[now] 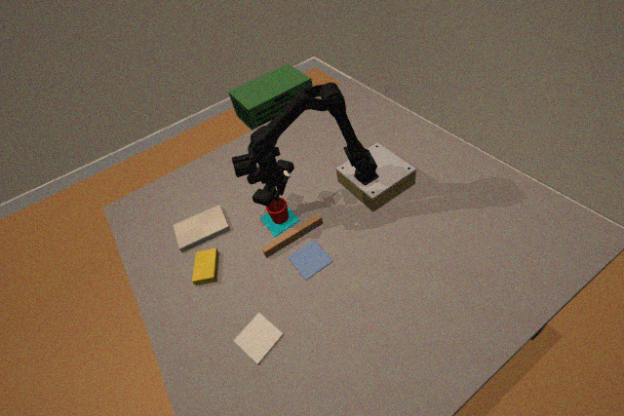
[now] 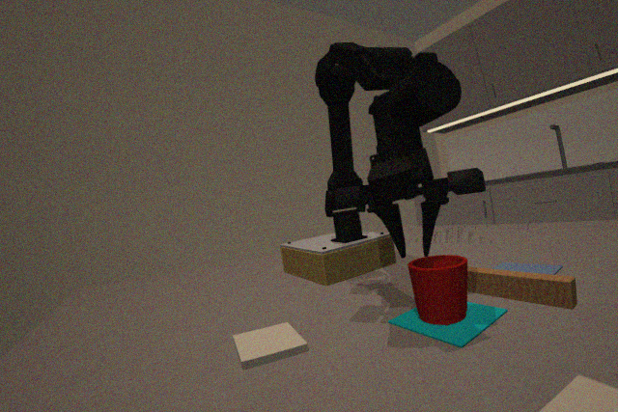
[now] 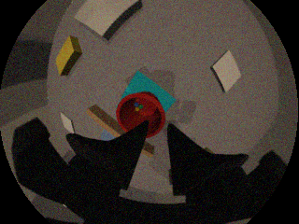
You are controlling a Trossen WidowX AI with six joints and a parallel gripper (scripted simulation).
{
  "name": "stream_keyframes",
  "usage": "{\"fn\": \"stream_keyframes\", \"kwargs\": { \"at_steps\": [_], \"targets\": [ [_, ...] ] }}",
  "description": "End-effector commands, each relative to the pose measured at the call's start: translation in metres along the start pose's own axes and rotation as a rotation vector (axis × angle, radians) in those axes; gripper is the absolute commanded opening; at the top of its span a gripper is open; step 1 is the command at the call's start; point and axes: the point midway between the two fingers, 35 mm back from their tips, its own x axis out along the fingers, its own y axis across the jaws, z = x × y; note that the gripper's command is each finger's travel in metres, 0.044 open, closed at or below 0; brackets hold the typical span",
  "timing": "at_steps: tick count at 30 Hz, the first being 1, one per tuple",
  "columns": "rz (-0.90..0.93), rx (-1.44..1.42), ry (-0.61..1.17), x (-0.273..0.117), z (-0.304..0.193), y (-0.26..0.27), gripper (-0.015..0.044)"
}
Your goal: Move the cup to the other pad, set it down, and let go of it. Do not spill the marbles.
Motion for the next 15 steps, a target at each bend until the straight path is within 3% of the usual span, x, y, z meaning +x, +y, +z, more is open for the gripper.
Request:
{"fn": "stream_keyframes", "kwargs": {
  "at_steps": [1,6,15],
  "targets": [
    [0.008,-0.008,-0.005,-0.0110,-0.0001,-0.0001,0.0128],
    [0.008,-0.008,-0.005,-0.0121,0.0000,-0.0009,0.0128],
    [0.002,-0.001,-0.002,-0.0082,0.0002,-0.0007,0.0364]
  ]
}}
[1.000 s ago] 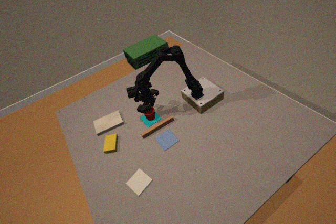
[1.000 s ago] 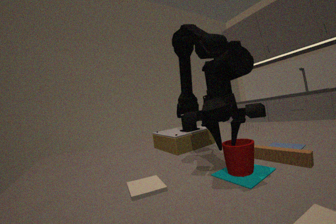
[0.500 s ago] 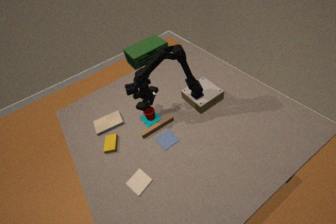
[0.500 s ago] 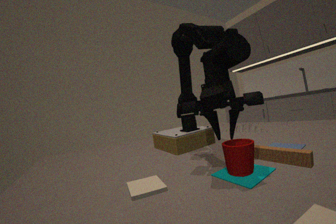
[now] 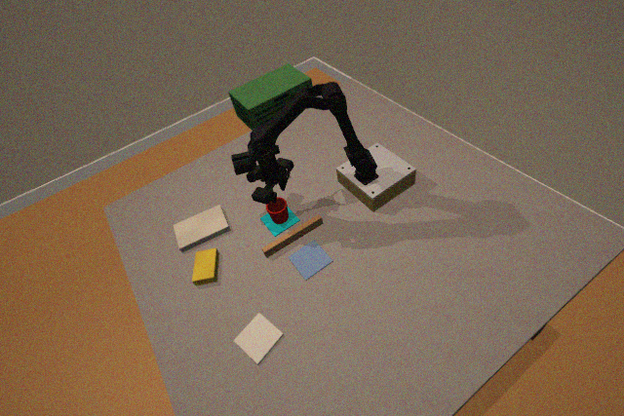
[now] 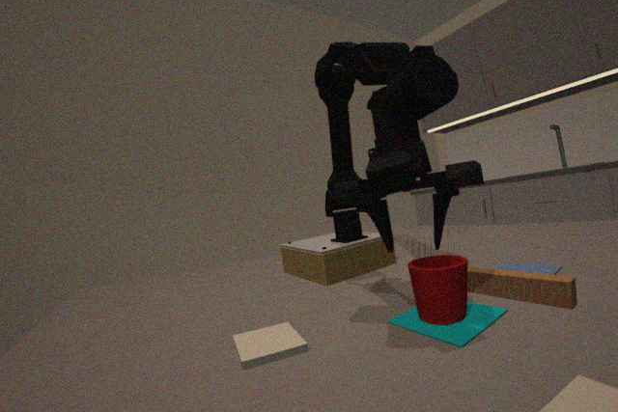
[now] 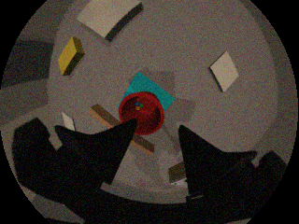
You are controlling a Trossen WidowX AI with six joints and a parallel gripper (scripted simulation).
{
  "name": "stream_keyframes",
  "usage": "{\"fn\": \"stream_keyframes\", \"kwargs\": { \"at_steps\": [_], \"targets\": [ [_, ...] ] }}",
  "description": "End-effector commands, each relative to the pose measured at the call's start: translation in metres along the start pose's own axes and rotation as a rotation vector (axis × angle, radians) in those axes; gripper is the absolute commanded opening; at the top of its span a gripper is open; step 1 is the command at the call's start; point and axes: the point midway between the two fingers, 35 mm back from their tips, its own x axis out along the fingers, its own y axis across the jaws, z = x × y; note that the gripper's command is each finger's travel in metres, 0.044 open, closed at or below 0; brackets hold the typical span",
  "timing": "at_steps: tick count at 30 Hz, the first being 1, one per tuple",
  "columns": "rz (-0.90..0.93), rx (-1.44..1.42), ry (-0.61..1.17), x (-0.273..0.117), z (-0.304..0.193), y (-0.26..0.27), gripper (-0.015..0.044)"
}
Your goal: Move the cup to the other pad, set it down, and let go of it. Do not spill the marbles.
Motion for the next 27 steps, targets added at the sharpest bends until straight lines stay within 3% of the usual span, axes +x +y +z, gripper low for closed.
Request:
{"fn": "stream_keyframes", "kwargs": {
  "at_steps": [1,3,17,27],
  "targets": [
    [-0.001,0.000,0.001,-0.002,0.000,0.000,0.0390],
    [-0.001,-0.001,0.000,-0.006,0.000,0.000,0.0440],
    [0.005,-0.007,-0.002,-0.061,0.001,0.000,0.0440],
    [0.001,0.000,-0.002,-0.060,0.003,0.000,0.0440]
  ]
}}
